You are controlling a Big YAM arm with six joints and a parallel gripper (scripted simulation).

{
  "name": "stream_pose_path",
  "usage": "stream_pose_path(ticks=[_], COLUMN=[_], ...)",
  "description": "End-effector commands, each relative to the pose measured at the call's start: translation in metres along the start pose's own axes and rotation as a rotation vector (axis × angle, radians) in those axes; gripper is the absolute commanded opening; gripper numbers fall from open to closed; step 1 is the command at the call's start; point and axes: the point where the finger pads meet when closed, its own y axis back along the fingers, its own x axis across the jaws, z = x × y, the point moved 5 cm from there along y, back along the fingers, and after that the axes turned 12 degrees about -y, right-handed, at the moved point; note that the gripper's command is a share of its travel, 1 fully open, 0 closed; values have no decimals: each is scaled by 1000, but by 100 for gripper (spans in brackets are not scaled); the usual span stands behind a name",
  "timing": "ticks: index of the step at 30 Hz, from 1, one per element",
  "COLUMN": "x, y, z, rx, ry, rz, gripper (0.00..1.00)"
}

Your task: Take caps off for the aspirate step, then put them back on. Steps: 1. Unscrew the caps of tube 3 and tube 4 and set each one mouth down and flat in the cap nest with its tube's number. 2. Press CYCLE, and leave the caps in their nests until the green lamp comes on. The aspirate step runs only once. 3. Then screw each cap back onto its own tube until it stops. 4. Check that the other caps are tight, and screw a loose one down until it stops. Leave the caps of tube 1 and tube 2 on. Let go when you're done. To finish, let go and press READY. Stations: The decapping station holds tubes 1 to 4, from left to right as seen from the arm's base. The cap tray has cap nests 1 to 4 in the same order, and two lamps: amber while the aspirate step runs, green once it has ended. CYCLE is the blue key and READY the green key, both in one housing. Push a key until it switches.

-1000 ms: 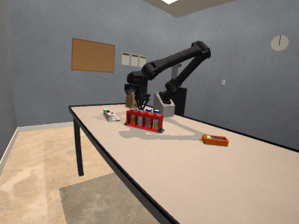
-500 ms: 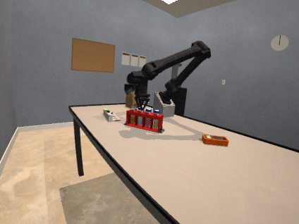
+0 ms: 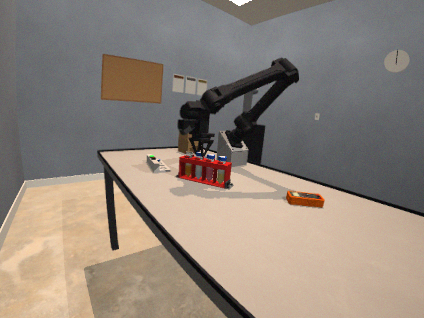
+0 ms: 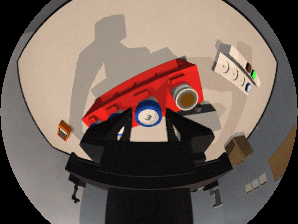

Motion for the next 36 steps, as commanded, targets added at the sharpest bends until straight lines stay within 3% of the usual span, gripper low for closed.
stream_pose_path(ticks=[1, 4, 6, 21, 23, 36], x=[12, 12, 12, 13, 13, 14], y=[9, 8, 8, 4, 4, 3], z=[12, 12, 12, 12, 12, 14], rx=[-23, -22, -22, -8, -8, -8], ry=[248, 367, 367, 963, 963, 1483], rz=[7, 6, 6, 2, 2, 1], gripper=[49, 49, 49, 49, 49, 49])
